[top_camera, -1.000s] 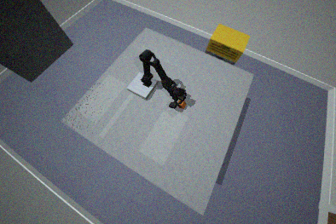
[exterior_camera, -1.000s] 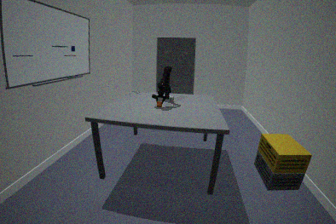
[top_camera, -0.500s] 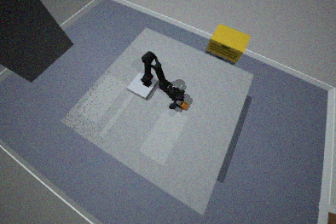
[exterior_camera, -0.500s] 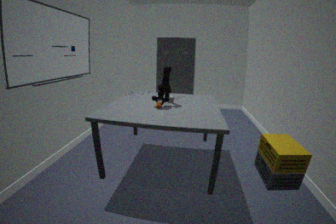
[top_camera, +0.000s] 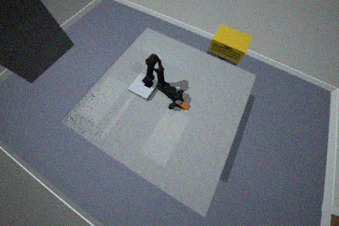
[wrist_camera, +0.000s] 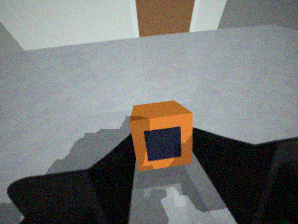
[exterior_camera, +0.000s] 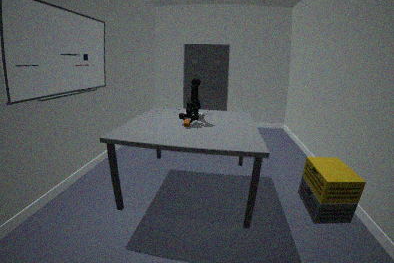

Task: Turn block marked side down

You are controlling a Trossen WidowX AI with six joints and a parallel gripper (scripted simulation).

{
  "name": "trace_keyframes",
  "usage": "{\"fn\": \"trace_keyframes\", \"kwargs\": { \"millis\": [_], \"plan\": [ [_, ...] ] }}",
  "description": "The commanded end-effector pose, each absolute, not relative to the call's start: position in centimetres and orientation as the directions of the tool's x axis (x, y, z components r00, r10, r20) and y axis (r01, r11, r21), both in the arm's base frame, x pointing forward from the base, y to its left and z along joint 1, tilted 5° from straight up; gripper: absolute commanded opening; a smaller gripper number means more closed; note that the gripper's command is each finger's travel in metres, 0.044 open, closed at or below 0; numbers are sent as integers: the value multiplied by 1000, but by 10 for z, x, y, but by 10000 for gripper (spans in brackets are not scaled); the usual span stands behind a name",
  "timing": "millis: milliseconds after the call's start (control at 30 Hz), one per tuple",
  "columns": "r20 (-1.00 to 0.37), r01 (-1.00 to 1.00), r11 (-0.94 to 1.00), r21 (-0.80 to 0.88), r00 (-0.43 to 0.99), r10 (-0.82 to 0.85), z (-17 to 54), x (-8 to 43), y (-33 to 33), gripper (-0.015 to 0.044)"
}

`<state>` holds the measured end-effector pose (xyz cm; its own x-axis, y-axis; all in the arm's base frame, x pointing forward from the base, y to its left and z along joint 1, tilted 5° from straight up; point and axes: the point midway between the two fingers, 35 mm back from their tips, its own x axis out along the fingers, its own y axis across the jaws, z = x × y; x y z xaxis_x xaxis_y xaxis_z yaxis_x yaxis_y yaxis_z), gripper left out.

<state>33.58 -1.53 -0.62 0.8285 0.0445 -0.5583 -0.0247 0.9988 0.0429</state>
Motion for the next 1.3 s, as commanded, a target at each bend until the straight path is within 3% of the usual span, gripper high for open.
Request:
{"fn": "trace_keyframes", "kwargs": {
  "millis": [0,500,1067,1267],
  "plan": [
    [-533,-24,999,48,845,46,-3,335,-15,0],
    [-516,-24,999,48,855,46,-1,335,-15,0],
    [-516,-24,999,48,855,46,-1,335,-15,440],
    [-516,-24,999,48,855,46,-1,335,-15,440]
  ]
}}
